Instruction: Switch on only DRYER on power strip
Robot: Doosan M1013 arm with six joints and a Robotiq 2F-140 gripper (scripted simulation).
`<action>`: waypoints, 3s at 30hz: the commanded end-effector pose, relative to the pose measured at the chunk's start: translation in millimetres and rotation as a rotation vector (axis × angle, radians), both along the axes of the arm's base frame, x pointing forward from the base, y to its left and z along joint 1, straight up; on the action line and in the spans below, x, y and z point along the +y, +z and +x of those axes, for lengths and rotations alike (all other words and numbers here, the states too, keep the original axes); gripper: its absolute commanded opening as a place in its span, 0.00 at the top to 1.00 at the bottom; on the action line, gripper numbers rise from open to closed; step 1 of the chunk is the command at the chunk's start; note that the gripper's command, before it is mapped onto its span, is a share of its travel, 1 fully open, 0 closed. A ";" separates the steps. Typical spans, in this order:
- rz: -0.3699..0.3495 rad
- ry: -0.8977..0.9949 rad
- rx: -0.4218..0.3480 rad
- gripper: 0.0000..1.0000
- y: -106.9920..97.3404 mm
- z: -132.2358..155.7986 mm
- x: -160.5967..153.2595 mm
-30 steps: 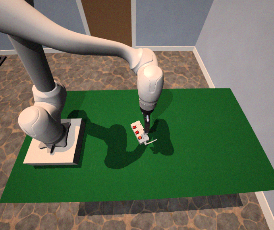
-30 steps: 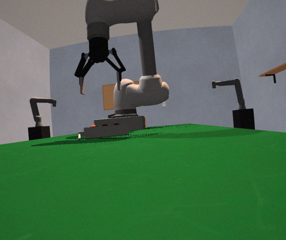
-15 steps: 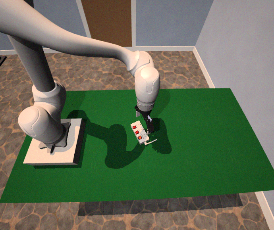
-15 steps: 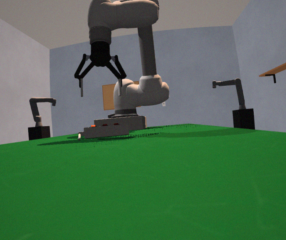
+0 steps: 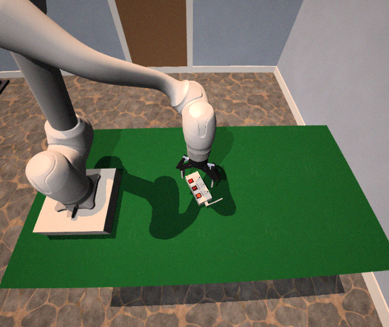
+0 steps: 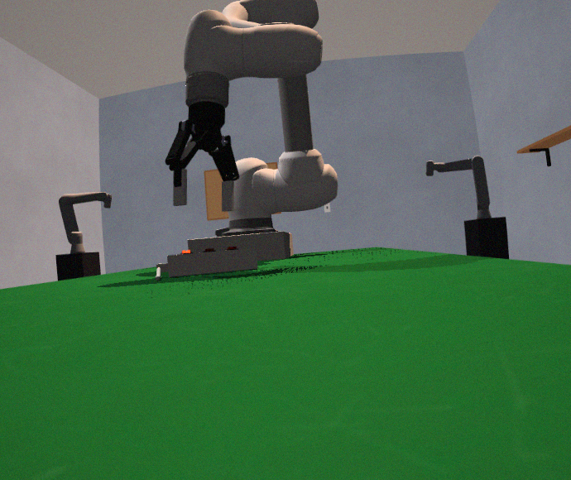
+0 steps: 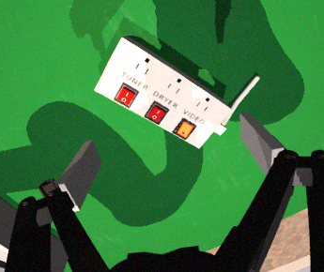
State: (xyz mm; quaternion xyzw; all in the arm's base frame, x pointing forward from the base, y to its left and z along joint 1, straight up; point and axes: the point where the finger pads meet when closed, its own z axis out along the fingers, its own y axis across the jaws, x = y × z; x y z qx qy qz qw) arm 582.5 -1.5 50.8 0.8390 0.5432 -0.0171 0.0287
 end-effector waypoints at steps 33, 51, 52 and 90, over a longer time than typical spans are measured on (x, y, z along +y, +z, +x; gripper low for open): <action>0.063 0.784 0.028 1.00 -6.9 -6.2 -0.5; 0.063 0.785 0.028 1.00 -8.1 -6.2 -0.5; 0.063 0.785 0.028 1.00 -8.5 -6.2 -0.5; 0.064 0.788 0.029 1.00 -44.1 -6.4 -1.2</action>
